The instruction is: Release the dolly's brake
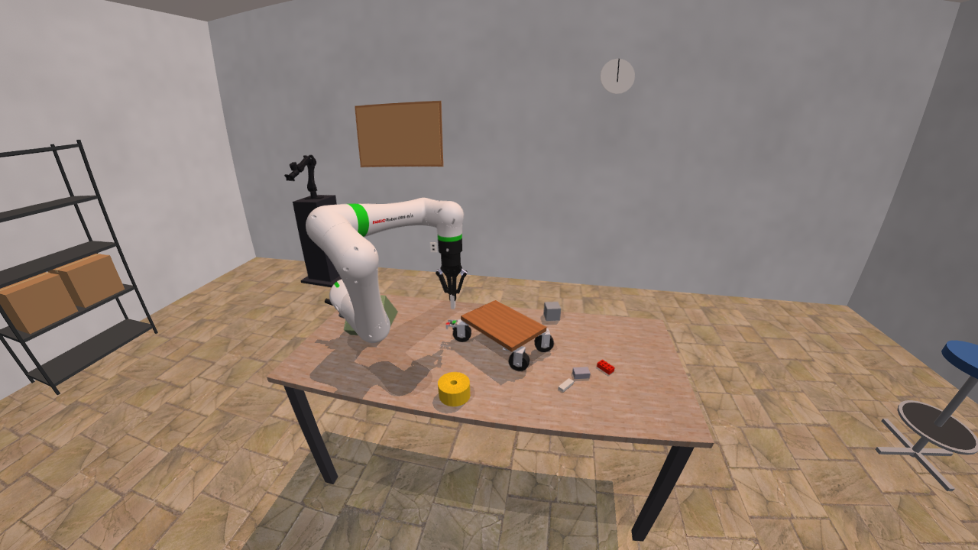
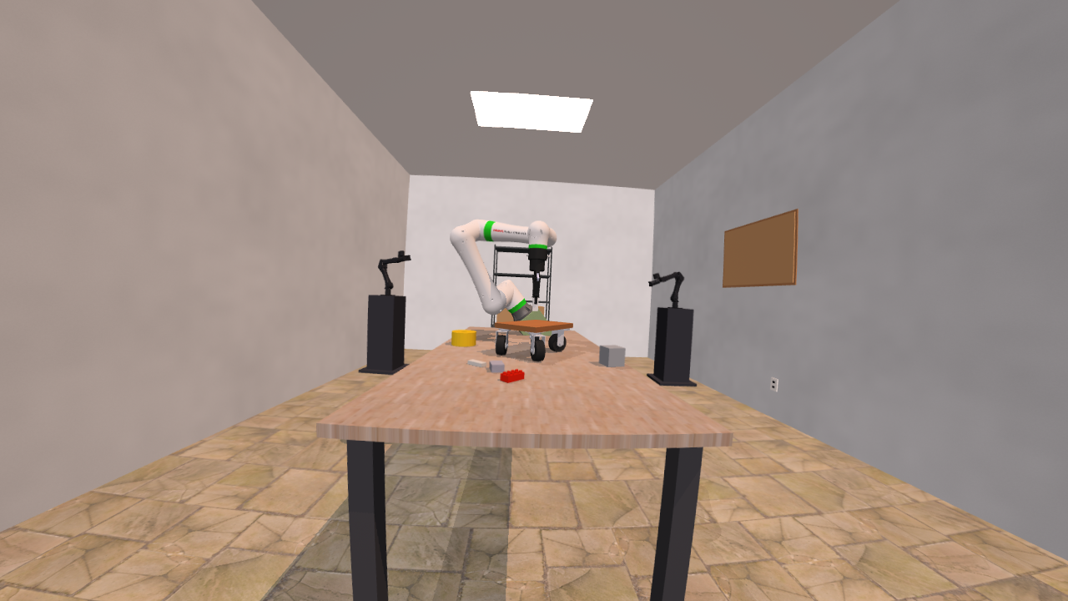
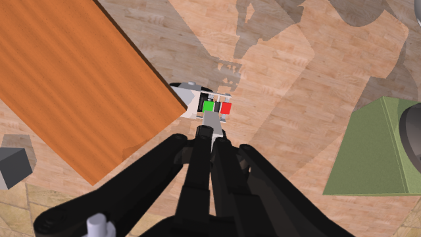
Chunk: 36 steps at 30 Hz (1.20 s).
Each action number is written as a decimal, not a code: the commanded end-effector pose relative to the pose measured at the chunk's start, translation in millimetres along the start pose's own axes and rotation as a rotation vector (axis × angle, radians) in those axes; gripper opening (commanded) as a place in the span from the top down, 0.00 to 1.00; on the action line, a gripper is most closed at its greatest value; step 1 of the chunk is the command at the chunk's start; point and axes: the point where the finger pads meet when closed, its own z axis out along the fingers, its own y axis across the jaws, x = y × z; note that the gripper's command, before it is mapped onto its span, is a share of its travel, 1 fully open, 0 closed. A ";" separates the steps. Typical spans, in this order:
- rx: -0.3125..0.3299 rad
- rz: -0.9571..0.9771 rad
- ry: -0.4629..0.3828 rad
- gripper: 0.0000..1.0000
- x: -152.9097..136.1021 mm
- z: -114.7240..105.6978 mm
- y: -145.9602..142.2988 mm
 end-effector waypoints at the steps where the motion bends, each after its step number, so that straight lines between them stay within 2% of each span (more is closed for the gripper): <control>1: 0.000 0.000 0.000 1.00 -0.1 -0.2 -0.1; 17: 0.000 0.000 0.000 1.00 -0.1 5.5 -0.1; 36: 0.000 0.000 0.000 1.00 -0.3 35.4 0.2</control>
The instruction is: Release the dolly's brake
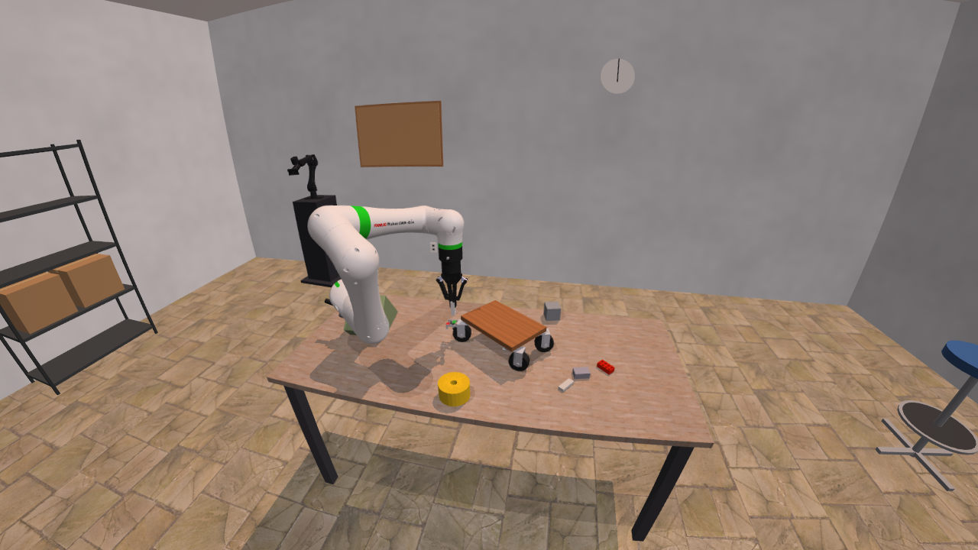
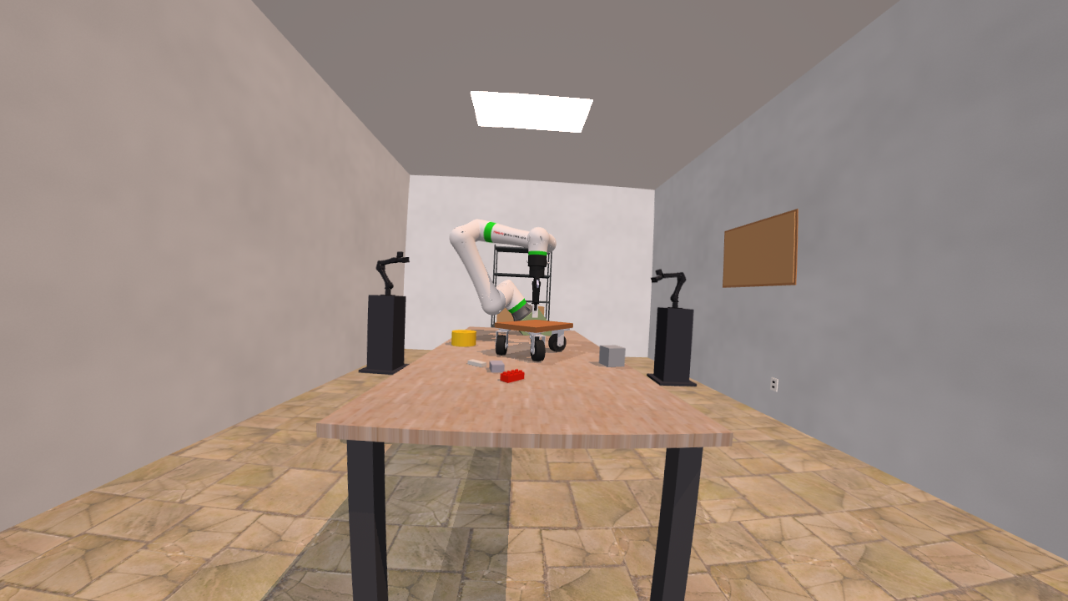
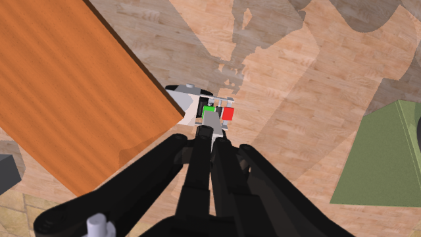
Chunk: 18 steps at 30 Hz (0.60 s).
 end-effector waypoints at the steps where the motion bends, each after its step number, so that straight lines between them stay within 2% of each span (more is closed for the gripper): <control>1: 0.000 0.000 0.000 1.00 -0.2 5.6 -0.1; 18: 0.000 0.000 0.000 1.00 -0.3 29.9 0.1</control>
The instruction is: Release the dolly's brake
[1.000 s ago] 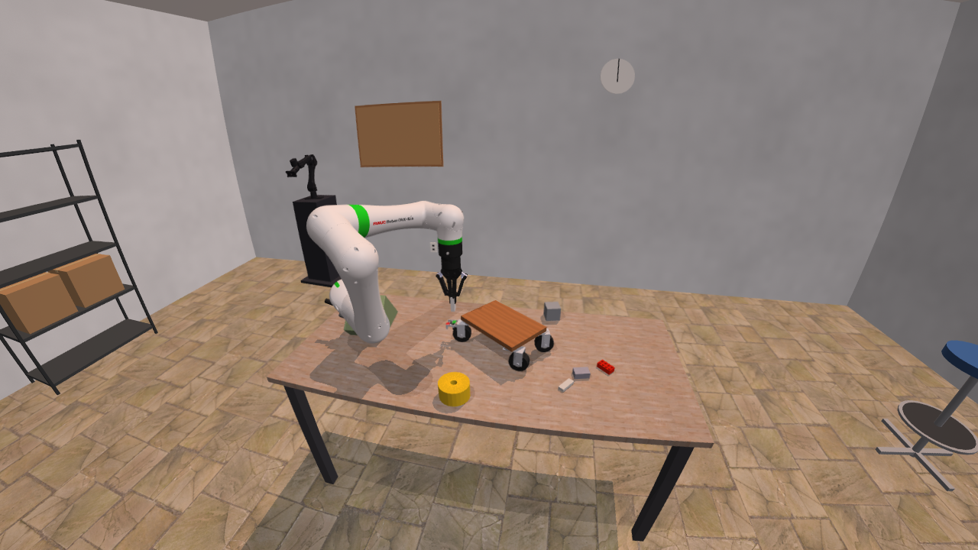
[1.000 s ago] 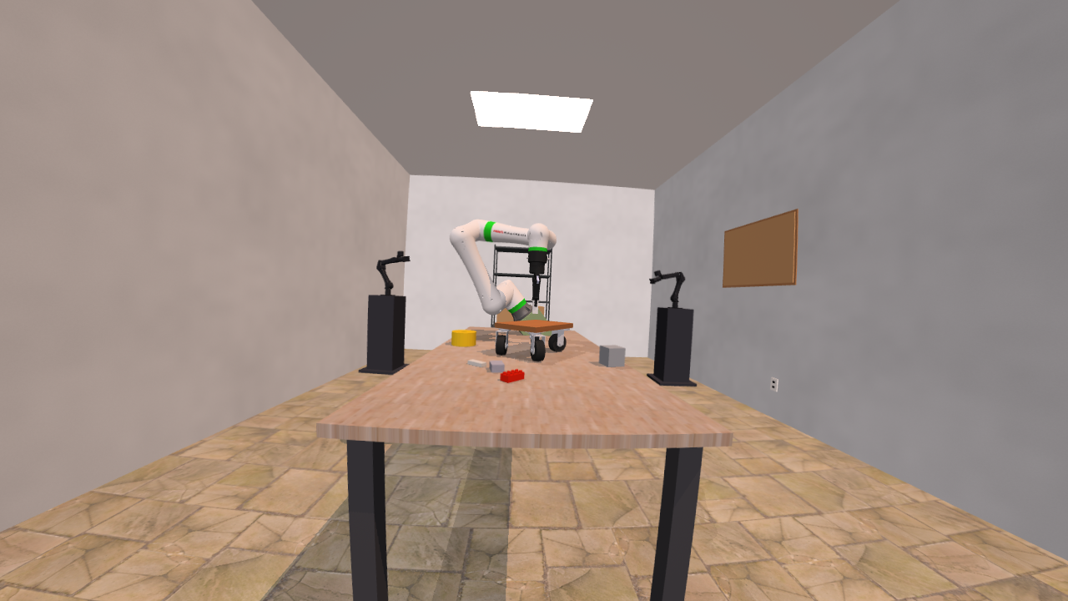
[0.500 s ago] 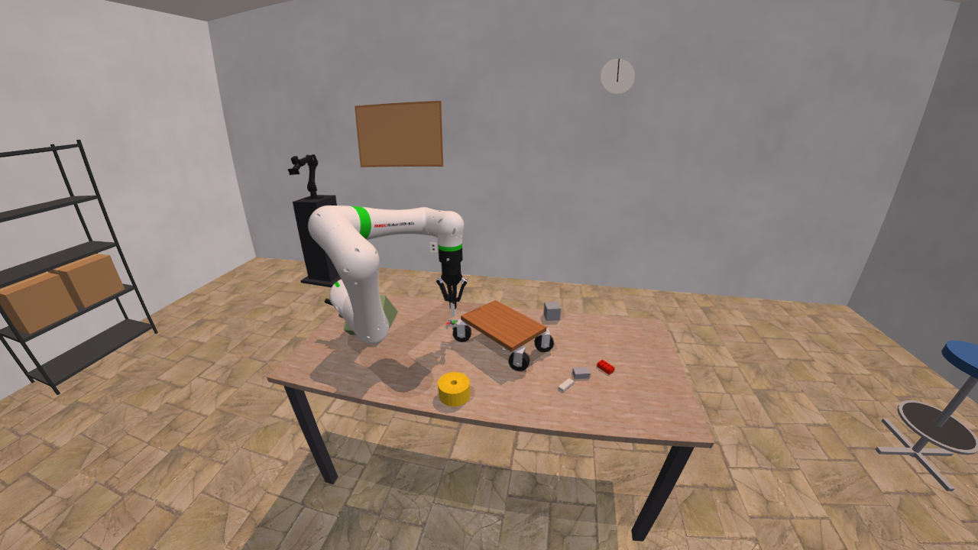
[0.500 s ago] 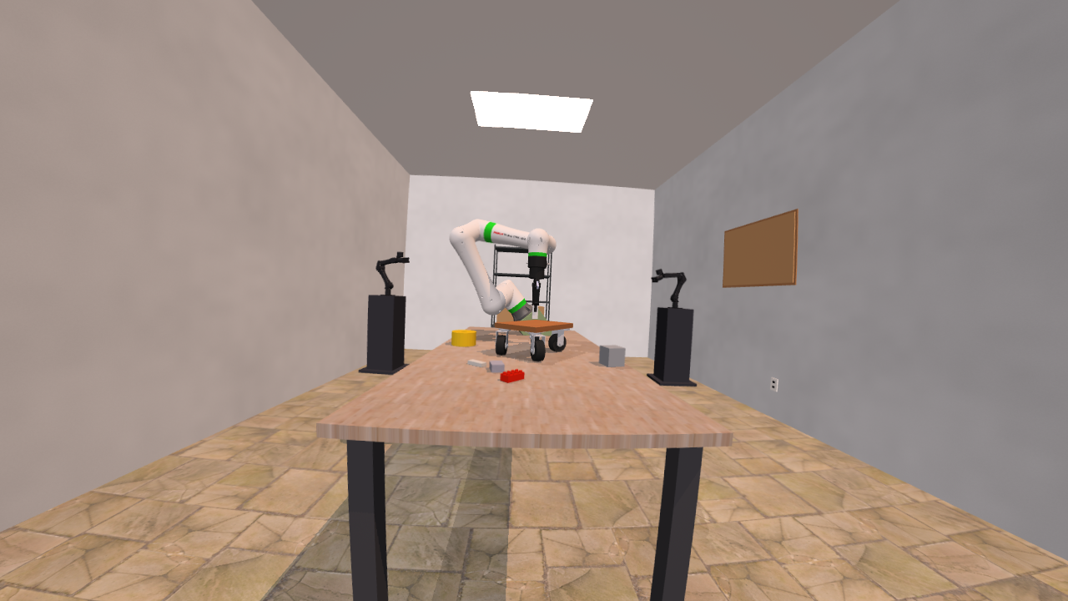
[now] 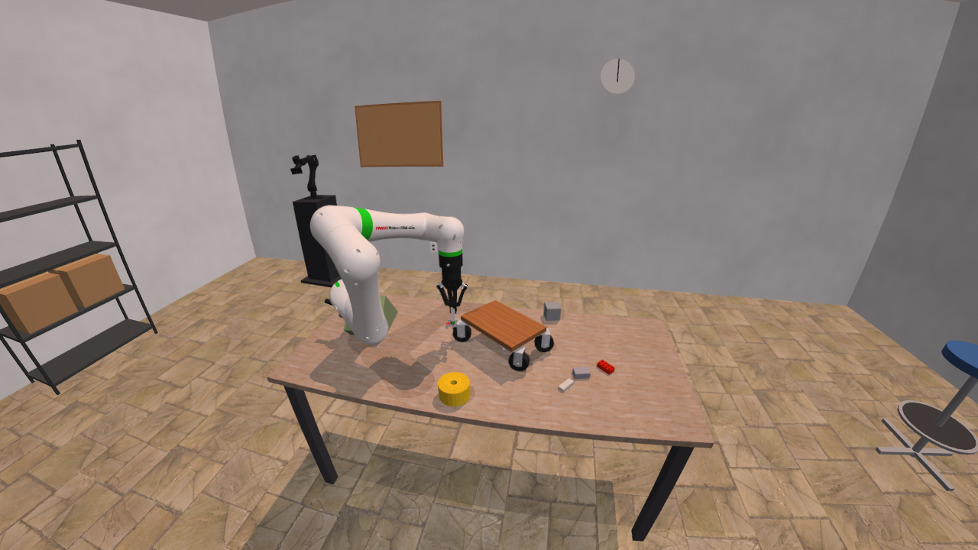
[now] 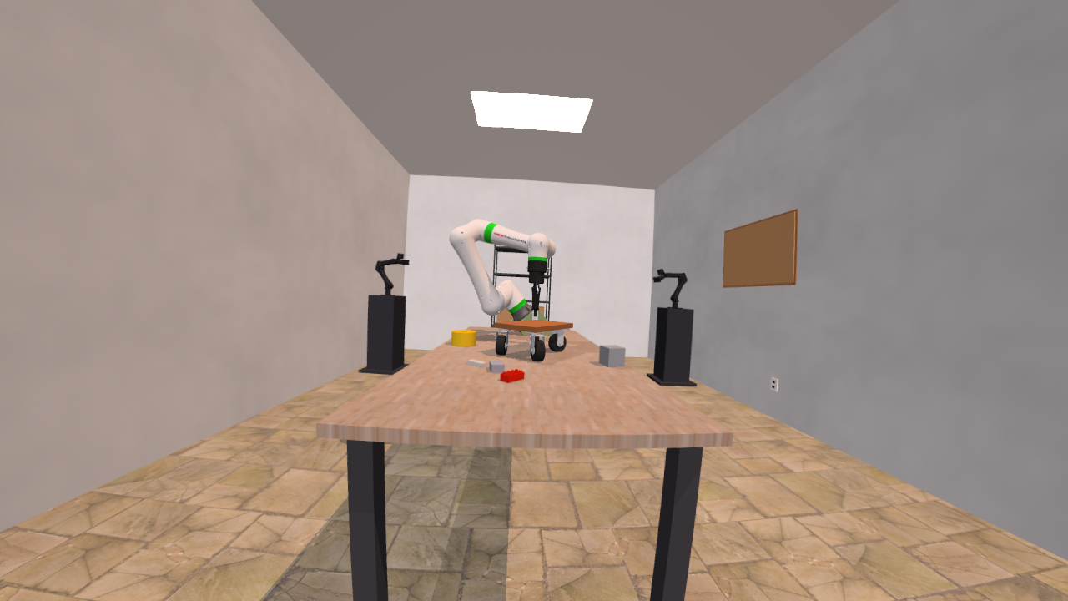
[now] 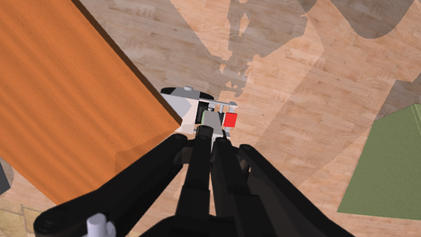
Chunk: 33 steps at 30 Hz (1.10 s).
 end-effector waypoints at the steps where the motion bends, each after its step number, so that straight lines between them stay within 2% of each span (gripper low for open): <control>1: 0.000 0.000 0.000 1.00 -0.1 2.4 -0.1; 33: 0.000 0.000 0.000 1.00 -0.2 6.3 -0.1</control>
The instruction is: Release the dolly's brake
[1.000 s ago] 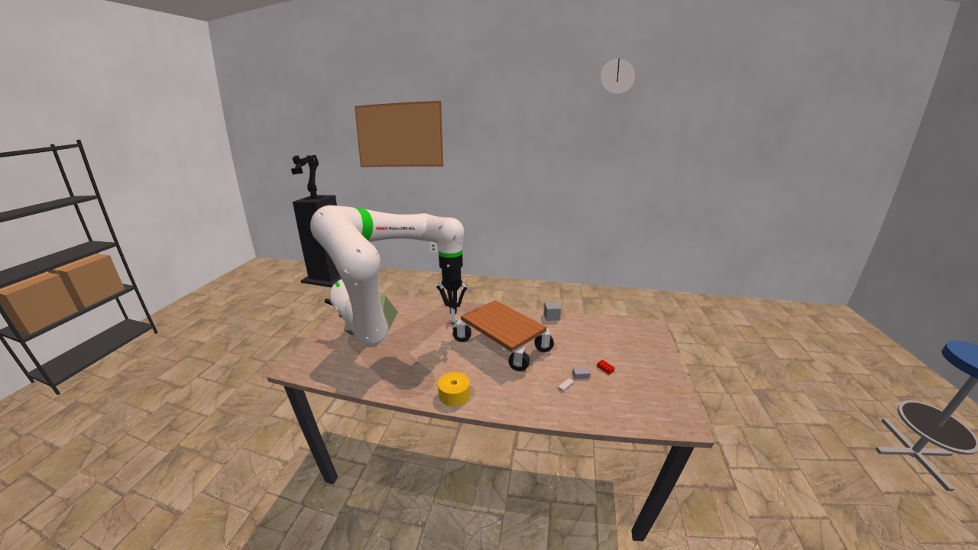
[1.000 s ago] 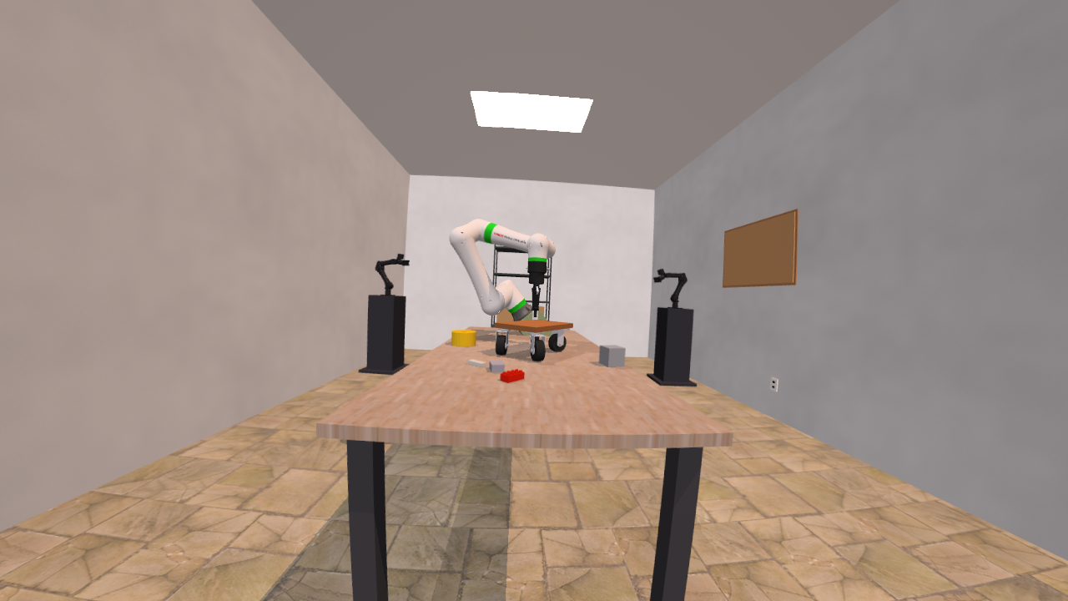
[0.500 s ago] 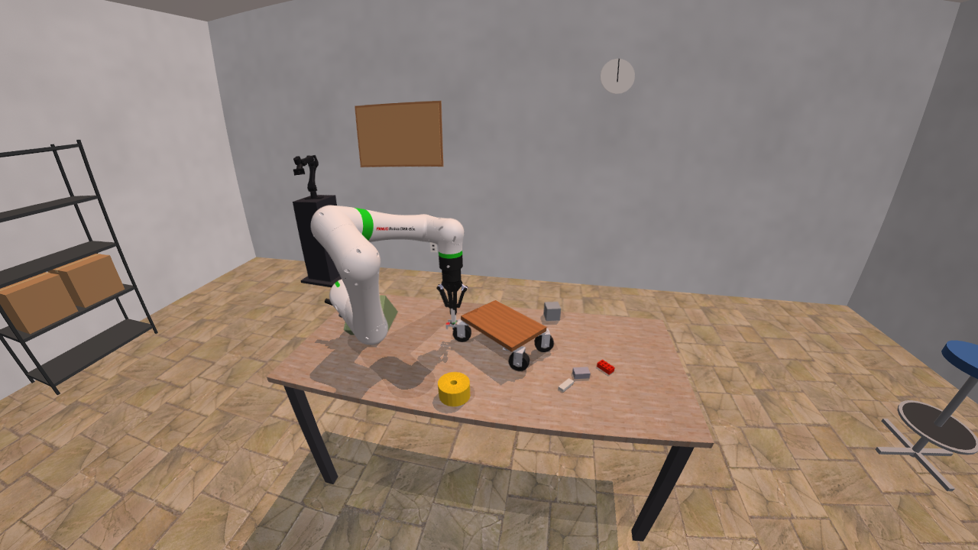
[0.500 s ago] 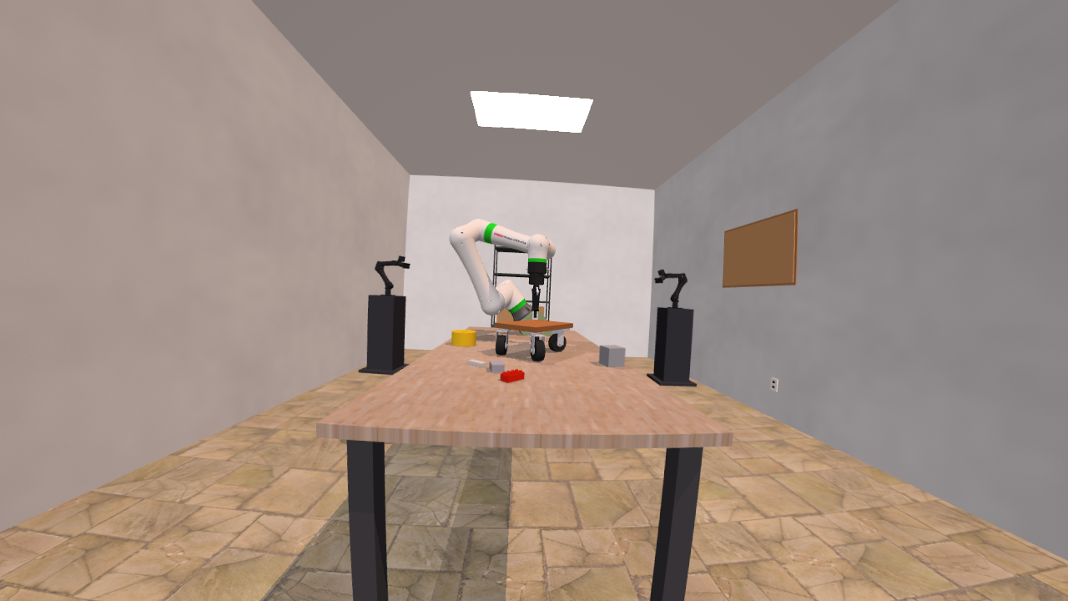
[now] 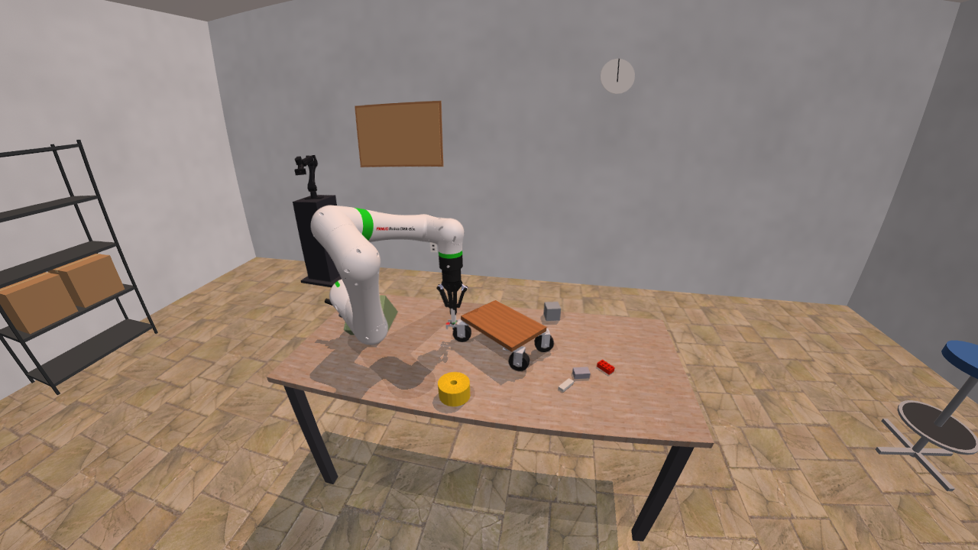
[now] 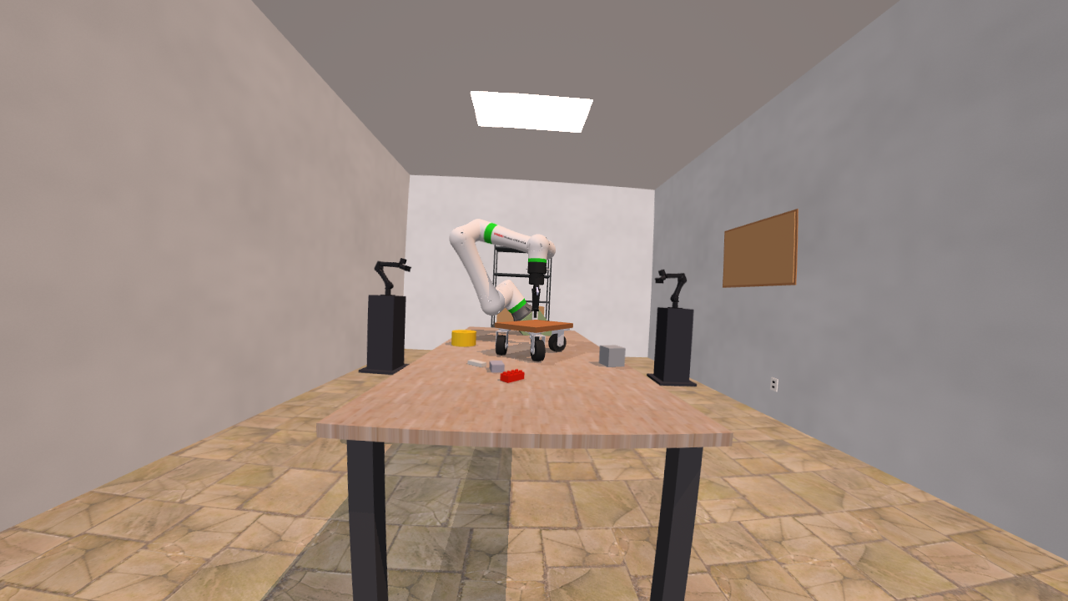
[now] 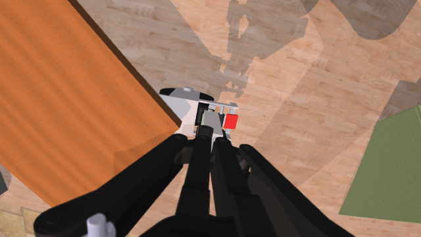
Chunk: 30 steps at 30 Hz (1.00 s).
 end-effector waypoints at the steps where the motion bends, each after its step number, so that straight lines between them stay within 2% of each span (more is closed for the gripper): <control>1: 0.000 0.000 0.000 1.00 -0.1 -0.2 -0.1; 30: 0.000 0.000 0.000 1.00 -0.1 3.3 -0.1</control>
